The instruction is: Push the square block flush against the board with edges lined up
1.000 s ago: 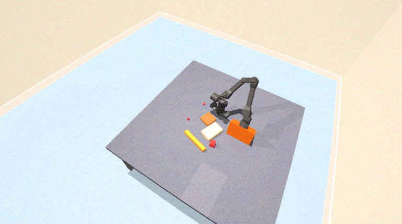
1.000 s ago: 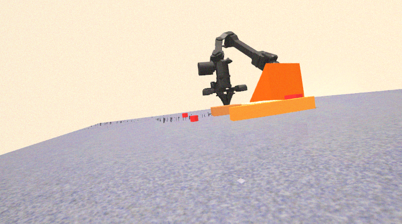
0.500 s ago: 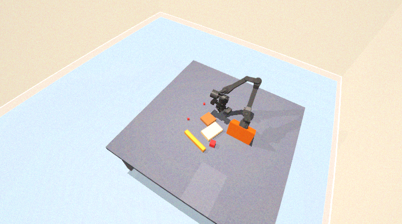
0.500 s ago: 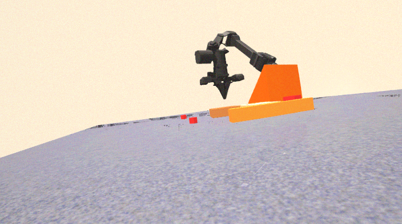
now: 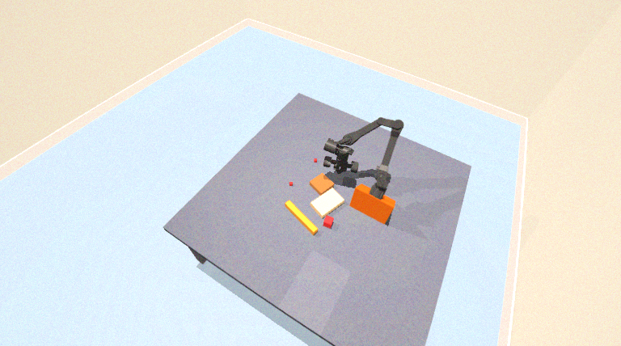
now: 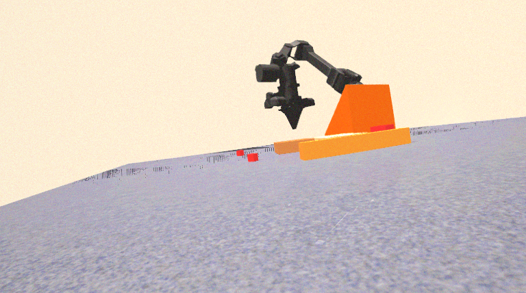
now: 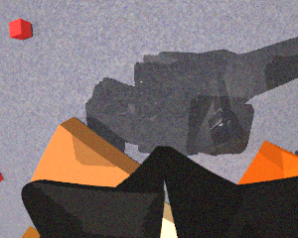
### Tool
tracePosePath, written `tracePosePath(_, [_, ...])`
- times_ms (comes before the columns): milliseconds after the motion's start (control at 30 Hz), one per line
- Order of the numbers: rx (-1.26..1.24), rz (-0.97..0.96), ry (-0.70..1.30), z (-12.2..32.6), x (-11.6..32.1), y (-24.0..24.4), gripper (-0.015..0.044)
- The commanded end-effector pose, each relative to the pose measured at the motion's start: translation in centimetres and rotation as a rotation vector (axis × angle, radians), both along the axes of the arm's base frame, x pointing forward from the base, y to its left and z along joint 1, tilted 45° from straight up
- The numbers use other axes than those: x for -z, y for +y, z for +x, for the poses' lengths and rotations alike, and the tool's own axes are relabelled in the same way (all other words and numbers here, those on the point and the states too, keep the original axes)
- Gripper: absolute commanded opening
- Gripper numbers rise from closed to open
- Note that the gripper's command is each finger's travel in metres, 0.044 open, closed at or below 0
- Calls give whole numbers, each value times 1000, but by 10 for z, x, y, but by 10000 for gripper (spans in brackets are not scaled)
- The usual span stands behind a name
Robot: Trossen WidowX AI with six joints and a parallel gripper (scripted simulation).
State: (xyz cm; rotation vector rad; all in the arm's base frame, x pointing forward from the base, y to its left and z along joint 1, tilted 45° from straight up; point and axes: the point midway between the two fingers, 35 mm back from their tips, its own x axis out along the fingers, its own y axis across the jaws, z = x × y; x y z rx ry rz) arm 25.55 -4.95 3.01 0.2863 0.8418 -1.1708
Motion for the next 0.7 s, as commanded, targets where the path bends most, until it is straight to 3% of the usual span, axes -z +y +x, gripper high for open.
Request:
tracePosePath(0, [-97,-22,98,0,1,1,0])
tracePosePath(667, [-587,-113,576,-1,7,6,0])
